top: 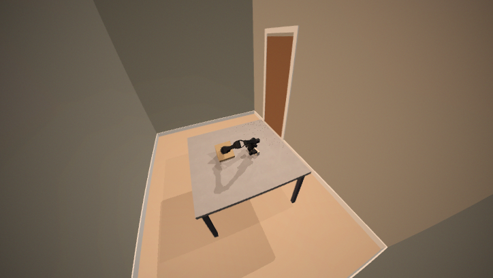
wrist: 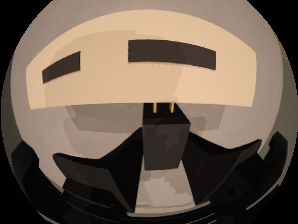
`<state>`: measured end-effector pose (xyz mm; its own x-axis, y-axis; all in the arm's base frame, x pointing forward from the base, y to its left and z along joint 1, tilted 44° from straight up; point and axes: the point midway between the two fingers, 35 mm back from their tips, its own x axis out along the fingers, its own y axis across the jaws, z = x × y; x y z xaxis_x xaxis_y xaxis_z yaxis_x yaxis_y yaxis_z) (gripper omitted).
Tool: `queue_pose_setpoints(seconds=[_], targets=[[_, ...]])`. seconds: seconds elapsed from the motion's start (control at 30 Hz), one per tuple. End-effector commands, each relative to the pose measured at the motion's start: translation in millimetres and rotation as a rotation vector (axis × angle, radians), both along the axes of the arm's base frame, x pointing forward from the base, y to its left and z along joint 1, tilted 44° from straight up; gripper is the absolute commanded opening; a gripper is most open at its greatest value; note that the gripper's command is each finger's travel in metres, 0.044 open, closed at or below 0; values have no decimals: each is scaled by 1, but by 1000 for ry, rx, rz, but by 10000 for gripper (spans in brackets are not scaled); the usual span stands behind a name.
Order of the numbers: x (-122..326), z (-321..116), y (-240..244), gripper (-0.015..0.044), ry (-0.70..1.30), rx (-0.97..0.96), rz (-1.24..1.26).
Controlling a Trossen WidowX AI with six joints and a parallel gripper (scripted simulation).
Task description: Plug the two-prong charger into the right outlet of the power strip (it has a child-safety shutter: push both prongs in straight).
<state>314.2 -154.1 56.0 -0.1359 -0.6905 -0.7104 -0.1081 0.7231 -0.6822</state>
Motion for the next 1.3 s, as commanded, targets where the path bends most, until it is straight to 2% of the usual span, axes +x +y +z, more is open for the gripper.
queue_pose_setpoints(seconds=[0.0,1.27], targets=[[1,1,0,0,-4,-4,-1],[9,1,0,0,-4,-4,-1]])
